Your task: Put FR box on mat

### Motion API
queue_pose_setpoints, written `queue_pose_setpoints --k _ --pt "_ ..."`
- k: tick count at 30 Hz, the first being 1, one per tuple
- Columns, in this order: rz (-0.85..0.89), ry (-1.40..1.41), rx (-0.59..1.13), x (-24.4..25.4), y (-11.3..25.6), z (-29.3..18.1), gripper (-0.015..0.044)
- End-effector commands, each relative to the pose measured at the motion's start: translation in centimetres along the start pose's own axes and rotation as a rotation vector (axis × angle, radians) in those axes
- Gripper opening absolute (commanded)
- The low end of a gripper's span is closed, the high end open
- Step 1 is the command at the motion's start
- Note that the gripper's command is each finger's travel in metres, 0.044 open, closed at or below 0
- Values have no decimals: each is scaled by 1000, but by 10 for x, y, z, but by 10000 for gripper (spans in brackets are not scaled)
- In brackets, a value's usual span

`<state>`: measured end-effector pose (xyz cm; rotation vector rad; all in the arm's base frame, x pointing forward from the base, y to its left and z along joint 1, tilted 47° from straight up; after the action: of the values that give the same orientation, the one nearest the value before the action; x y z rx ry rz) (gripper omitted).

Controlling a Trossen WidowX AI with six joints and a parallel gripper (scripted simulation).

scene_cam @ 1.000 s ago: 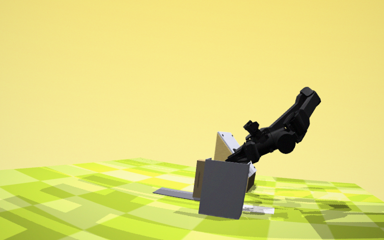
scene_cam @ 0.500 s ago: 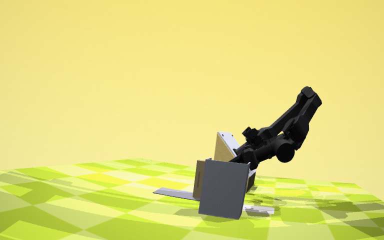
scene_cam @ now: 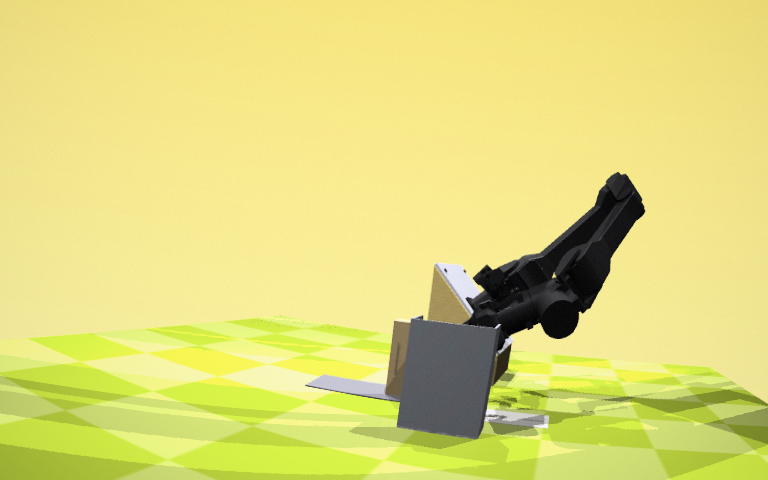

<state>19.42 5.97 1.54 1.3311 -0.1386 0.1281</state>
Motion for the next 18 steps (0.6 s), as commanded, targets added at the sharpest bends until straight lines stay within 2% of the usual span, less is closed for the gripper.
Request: queue_pose_setpoints --k 1,18 --pt "-5 -2 -6 -2 -9 -2 440" --pt "-6 -2 -7 -7 -33 -11 440"
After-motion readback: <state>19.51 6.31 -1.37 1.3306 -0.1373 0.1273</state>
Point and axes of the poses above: the point midway between the two fingers, 35 mm back from their tips, its own y axis back along the fingers, its own x axis across the jaws, z = x × y, the point moved 2 cm from there along y, back along the fingers, and after that the axes turned 15 degrees about -y, right-handed, at the moved point
